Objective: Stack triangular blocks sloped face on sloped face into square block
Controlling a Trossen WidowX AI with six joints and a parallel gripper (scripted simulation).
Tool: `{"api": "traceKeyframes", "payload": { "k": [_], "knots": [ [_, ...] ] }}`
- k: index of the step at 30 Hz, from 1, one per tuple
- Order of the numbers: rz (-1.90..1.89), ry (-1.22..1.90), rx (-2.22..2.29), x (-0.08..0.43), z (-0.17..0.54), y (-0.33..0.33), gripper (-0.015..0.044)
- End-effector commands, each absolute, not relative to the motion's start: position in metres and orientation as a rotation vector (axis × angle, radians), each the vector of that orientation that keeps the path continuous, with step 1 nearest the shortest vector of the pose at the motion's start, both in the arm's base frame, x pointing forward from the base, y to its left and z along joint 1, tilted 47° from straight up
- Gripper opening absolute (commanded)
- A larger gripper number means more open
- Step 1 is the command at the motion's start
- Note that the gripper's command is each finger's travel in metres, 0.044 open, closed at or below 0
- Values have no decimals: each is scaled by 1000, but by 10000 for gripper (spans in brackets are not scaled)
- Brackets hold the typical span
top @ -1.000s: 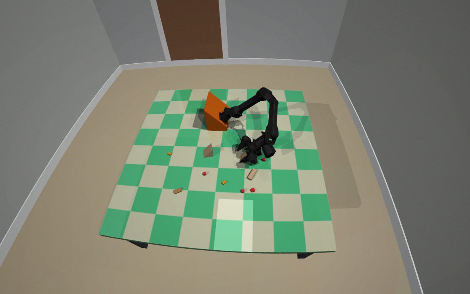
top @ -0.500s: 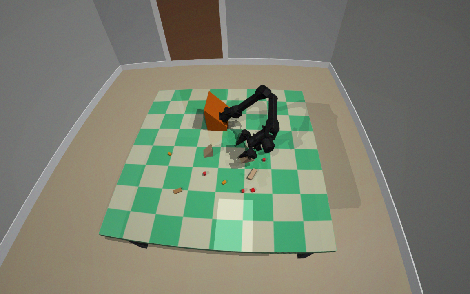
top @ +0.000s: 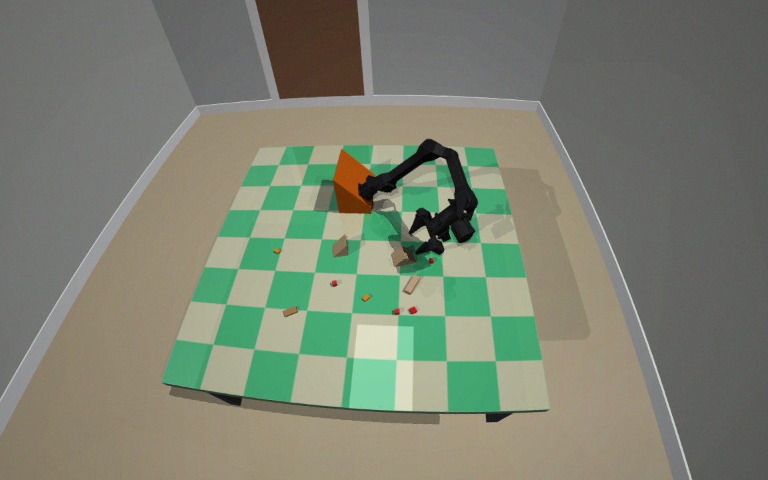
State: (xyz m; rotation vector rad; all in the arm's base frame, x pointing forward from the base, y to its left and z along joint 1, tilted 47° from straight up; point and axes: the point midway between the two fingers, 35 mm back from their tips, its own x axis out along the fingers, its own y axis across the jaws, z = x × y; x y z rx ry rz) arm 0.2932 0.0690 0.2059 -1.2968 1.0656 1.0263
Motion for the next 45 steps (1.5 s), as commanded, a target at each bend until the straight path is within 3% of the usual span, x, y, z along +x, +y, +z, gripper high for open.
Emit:
{"api": "traceKeyframes", "payload": {
  "k": [1,20,32,38,45],
  "knots": [
    [1045,1039,-1264,284,223,102,440],
    [1046,1042,-1264,305,126,105,440],
    [1046,1042,-1264,305,125,105,440],
    [1041,1044,-1264,306,126,104,282],
    [1041,1044,-1264,306,126,104,236]
  ]
}}
